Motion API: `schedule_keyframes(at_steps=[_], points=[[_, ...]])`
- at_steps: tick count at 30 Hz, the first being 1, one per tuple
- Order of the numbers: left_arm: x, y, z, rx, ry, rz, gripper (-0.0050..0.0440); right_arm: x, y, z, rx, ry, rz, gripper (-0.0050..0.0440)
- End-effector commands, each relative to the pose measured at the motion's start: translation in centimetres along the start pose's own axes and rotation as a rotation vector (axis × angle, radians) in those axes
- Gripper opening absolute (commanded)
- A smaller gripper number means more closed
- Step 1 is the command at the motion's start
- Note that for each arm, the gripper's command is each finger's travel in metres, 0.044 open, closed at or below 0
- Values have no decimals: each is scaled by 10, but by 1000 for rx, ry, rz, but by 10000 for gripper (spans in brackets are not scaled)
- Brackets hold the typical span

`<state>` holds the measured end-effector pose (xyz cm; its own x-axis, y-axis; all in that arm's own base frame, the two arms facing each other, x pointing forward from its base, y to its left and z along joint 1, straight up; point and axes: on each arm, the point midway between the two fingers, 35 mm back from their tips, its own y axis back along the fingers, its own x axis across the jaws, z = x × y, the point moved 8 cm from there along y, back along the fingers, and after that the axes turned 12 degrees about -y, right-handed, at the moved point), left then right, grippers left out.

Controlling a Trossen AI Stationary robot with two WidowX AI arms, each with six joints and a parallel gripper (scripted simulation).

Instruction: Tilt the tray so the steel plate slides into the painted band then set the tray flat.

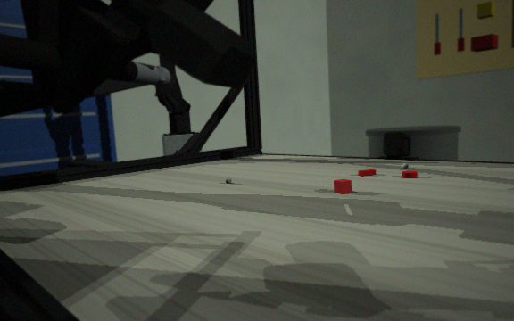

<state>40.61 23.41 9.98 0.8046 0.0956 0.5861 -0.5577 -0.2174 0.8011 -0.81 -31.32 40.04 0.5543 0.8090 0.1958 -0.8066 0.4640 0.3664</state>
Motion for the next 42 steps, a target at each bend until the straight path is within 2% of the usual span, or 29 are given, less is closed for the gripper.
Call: schedule_keyframes(at_steps=[1, 42], points=[[14, 17, -4, 13, -1, 48, 0, 0, 0, 0, 0, 2, -1, 440], [31, 36, -7, 21, -1, 86, 0, 0, 0, 0, 0, 2, -1, 440]])
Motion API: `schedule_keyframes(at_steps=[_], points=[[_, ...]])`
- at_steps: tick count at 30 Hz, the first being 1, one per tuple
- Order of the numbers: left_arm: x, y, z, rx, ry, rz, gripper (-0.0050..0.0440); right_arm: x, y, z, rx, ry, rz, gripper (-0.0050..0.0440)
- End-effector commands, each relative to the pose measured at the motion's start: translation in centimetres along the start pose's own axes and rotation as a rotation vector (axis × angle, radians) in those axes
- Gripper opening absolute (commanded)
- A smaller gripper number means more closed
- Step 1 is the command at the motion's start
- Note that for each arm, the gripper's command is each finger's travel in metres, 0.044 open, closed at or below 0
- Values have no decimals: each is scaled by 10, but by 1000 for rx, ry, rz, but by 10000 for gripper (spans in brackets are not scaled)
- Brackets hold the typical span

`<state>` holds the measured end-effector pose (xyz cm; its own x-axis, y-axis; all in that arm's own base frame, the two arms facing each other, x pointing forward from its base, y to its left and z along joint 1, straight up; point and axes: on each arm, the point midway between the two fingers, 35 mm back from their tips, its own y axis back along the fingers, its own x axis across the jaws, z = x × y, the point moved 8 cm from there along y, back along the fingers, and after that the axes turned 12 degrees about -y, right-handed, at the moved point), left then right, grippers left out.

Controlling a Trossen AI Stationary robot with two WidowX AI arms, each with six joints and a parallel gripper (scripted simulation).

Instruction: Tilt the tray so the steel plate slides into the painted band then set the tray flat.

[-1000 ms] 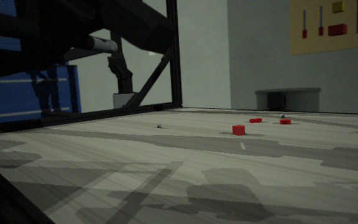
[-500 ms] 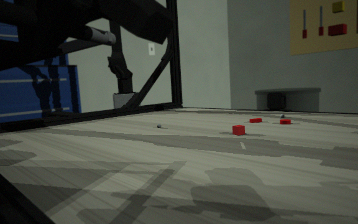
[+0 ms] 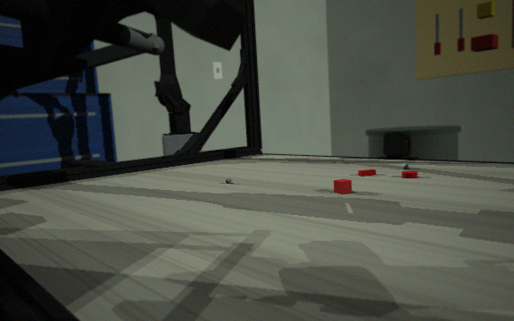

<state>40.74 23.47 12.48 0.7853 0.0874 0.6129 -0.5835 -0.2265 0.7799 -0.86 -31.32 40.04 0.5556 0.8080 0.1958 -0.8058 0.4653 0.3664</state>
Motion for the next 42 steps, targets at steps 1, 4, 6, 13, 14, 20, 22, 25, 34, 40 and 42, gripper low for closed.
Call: schedule_keyframes(at_steps=[1, 4, 6, 13, 14, 20, 22, 25, 34, 40, 42], points=[[16, 16, -4, 15, -1, 52, 0, 0, 0, 0, 0, 3, 1, 440], [17, 18, -4, 16, -1, 57, 0, 0, 0, 0, 0, 3, 1, 440], [18, 19, -4, 16, -1, 59, 0, 0, 0, 0, 0, 3, 1, 440], [22, 22, -5, 18, -1, 66, 0, 0, 0, 0, 0, 3, 1, 440], [22, 23, -5, 18, -1, 67, 0, 0, 0, 0, 0, 3, 1, 440], [24, 25, -5, 20, -1, 74, 0, 0, 0, 0, 0, 3, 1, 440], [25, 26, -6, 20, -1, 76, 0, 0, 0, 0, 0, 3, 1, 440], [26, 27, -6, 21, -1, 79, 0, 0, 0, 0, 0, 3, 1, 440], [30, 31, -7, 23, -1, 88, 0, 0, 0, 0, 0, 3, 1, 440], [20, 23, -5, 23, -1, 88, 0, 0, 0, 0, 0, 3, 1, 440], [21, 24, -5, 23, -1, 90, 0, 0, 0, 0, 0, 3, 1, 440]])
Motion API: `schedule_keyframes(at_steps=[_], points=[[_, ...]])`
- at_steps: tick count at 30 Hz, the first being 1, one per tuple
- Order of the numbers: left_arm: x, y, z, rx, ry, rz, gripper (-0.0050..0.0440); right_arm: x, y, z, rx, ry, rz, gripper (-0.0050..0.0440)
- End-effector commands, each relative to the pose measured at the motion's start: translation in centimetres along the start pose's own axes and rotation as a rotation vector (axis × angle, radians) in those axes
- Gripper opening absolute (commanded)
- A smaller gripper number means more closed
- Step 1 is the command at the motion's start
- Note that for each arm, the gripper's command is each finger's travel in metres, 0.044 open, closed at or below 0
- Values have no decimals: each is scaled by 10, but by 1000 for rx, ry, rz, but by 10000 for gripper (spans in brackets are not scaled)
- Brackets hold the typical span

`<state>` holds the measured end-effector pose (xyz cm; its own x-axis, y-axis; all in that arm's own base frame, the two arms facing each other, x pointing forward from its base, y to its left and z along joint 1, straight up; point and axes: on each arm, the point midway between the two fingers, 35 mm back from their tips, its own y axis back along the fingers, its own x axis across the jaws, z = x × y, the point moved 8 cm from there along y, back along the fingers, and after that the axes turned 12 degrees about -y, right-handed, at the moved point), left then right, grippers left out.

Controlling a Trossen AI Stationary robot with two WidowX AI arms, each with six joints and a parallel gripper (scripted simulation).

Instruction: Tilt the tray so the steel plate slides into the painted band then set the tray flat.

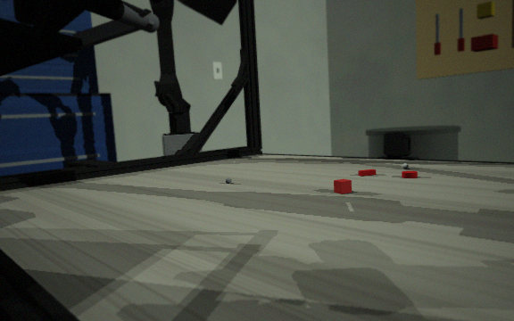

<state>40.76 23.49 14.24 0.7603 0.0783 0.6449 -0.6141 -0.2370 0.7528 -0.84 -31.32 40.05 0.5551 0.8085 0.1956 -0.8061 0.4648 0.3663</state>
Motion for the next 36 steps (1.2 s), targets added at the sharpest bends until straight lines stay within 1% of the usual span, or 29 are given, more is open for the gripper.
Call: schedule_keyframes(at_steps=[1, 27, 29, 30, 31, 36], points=[[11, 10, -3, 15, -1, 47, 0, 0, 0, 0, 0, 2, 0, 440], [24, 20, -5, 18, -1, 59, 0, 0, 0, 0, 0, 2, 0, 440], [-1, 0, 0, 17, -1, 53, 0, 0, 0, 0, 0, 2, 0, 440], [1, 0, -1, 12, -1, 31, 0, 0, 0, 0, 0, 2, 0, 440], [1, 0, -1, 11, -1, 27, 0, 0, 0, 0, 0, 2, 0, 440], [3, 2, -1, 11, -1, 27, 0, 0, 0, 0, 0, 2, 0, 440]])
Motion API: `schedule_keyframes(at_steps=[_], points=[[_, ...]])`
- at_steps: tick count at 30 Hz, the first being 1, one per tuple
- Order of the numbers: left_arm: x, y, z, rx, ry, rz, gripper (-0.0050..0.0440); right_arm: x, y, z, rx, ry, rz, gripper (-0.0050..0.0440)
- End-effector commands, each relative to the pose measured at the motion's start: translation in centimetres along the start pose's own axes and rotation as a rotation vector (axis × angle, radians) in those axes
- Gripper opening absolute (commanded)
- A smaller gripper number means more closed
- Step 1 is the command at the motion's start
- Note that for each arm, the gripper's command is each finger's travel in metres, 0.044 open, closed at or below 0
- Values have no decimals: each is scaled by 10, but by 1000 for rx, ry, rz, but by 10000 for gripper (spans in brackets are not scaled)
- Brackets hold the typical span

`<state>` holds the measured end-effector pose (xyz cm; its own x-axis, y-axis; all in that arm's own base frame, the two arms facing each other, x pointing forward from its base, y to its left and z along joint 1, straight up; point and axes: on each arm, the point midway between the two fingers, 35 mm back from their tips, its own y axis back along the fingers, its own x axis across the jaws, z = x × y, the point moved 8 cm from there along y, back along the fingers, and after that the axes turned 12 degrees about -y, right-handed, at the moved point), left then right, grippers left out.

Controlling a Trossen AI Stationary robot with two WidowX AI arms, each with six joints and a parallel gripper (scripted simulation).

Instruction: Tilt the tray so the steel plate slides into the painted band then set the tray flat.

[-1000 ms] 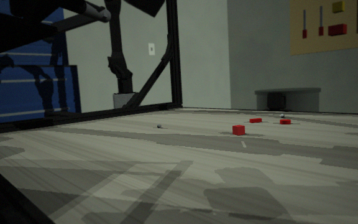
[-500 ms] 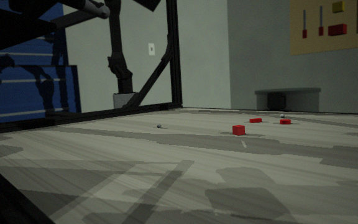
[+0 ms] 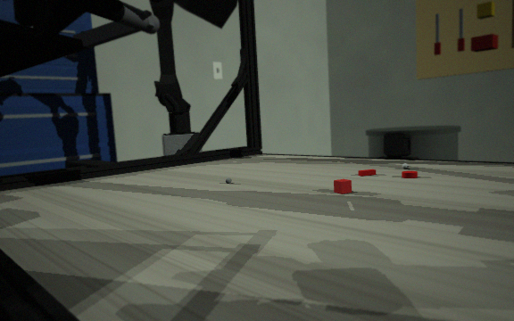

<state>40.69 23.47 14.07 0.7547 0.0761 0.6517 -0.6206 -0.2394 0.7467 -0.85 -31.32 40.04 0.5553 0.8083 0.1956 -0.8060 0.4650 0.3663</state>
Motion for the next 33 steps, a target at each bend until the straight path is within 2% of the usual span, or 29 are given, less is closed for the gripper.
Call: schedule_keyframes(at_steps=[1, 33], points=[[5, 3, -1, 10, -1, 19, 0, 0, 0, 0, 0, 2, 0, 440], [20, 17, -5, 15, -1, 44, 0, 0, 0, 0, 0, 2, 0, 440]])
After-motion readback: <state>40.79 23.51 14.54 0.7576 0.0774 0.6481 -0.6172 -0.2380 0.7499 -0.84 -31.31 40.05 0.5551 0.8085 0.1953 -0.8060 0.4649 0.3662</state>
